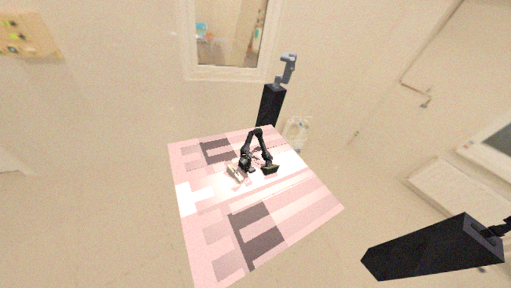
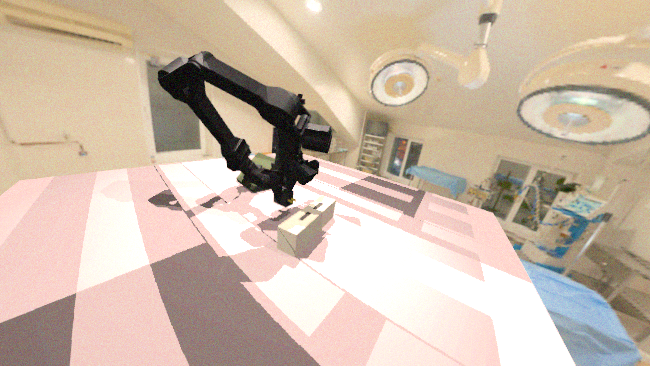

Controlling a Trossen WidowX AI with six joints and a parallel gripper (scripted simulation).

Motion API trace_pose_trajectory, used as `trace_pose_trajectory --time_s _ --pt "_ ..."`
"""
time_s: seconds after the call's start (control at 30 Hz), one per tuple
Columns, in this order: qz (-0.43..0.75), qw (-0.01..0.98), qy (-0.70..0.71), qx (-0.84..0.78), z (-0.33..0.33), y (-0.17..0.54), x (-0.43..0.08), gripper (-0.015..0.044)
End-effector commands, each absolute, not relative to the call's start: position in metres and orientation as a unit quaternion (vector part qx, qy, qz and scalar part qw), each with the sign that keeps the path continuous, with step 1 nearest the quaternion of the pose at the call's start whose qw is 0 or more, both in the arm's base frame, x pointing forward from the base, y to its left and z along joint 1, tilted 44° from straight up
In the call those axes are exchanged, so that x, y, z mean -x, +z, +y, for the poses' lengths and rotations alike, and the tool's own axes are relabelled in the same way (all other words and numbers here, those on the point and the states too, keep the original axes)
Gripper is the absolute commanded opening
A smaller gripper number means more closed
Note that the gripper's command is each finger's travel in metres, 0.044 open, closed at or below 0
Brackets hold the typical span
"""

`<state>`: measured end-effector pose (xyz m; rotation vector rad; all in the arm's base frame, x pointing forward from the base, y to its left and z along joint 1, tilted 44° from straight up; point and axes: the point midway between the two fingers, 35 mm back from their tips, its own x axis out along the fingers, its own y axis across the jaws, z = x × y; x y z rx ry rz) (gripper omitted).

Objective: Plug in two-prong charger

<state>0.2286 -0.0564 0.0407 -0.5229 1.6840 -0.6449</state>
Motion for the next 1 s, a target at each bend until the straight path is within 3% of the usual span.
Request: trace_pose_trajectory --time_s 0.0,0.97 --pt "0.722 0.591 -0.274 0.231 -0.065 0.046 -0.229 0.0" --pt "0.732 0.574 -0.258 0.26 -0.108 0.066 -0.228 0.0"
